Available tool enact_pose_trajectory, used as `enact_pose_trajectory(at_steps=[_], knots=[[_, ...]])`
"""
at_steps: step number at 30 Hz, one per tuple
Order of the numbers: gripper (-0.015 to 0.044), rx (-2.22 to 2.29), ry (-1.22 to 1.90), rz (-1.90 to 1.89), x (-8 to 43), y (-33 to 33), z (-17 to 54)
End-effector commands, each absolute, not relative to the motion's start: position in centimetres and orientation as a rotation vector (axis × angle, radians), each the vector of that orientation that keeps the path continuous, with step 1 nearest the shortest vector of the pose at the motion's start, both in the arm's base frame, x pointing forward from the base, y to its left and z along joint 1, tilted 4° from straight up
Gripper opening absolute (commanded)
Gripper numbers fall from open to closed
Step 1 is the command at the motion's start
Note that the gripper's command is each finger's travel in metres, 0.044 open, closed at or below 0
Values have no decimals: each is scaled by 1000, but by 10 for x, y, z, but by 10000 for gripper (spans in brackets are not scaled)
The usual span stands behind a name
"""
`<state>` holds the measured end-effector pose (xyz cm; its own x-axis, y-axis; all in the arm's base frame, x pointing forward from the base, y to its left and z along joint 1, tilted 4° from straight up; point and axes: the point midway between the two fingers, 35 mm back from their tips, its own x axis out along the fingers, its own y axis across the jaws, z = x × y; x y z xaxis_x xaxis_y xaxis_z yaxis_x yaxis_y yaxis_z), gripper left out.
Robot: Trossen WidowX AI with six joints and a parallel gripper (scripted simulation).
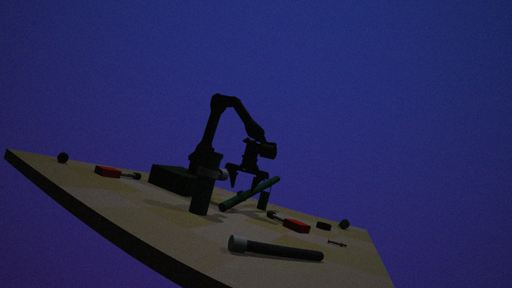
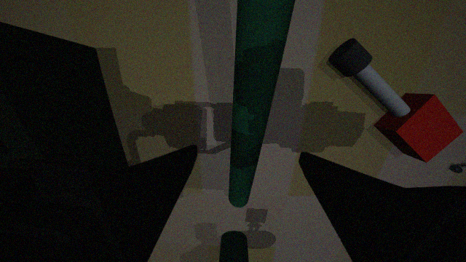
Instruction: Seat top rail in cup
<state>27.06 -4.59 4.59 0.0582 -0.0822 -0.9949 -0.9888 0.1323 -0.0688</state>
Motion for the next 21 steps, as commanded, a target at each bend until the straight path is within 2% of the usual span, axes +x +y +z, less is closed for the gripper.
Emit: enact_pose_trajectory(at_steps=[1, 21], knots=[[440, -1190, 1280, 1038, 269, -45, 39], [440, -1190, 1280, 1038, 271, -48, 6]])
